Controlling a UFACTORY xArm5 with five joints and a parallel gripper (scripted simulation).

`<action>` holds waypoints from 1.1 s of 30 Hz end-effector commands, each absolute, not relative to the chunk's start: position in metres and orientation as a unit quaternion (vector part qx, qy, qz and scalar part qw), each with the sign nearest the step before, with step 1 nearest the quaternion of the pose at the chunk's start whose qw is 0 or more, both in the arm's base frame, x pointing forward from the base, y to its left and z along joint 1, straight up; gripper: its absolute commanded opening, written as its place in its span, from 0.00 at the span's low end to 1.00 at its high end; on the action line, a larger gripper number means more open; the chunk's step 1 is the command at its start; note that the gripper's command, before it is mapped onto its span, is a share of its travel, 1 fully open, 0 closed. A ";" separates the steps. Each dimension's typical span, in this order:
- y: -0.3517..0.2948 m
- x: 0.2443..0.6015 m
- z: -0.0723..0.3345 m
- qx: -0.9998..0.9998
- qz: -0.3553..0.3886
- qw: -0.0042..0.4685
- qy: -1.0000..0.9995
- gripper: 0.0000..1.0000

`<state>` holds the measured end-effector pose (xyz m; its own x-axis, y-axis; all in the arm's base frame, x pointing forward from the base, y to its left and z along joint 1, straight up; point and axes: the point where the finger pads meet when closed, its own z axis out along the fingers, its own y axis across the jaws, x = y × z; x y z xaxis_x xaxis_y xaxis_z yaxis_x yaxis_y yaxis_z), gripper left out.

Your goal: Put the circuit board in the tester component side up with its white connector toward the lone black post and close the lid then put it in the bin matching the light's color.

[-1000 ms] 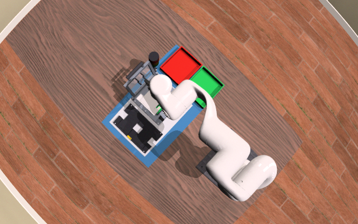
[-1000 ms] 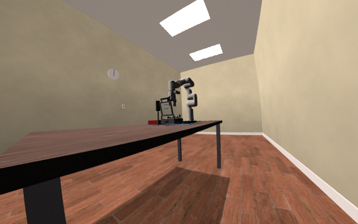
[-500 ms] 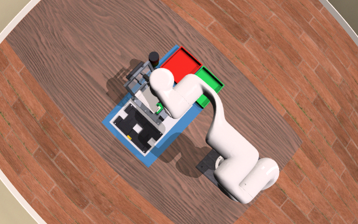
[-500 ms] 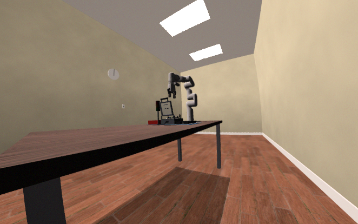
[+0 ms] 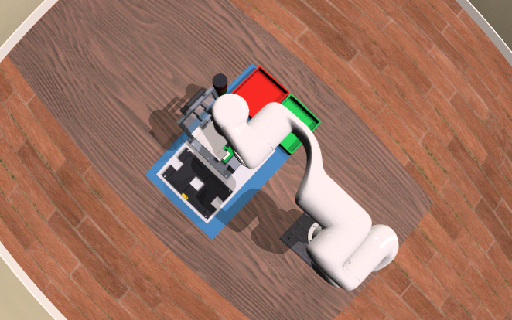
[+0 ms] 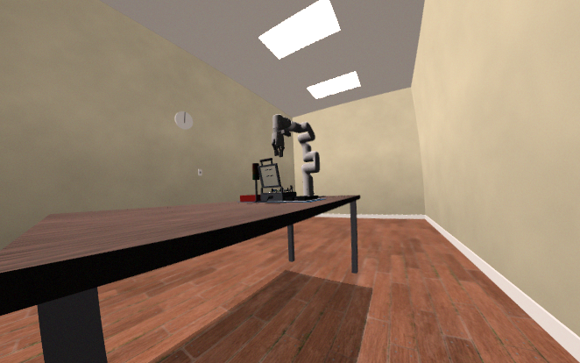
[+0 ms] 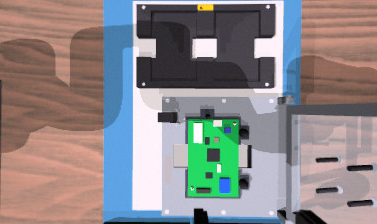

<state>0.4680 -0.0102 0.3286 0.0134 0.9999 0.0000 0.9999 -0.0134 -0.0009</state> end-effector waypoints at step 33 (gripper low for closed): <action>-0.012 0.595 0.331 -0.712 -0.001 -0.001 -0.702 0.52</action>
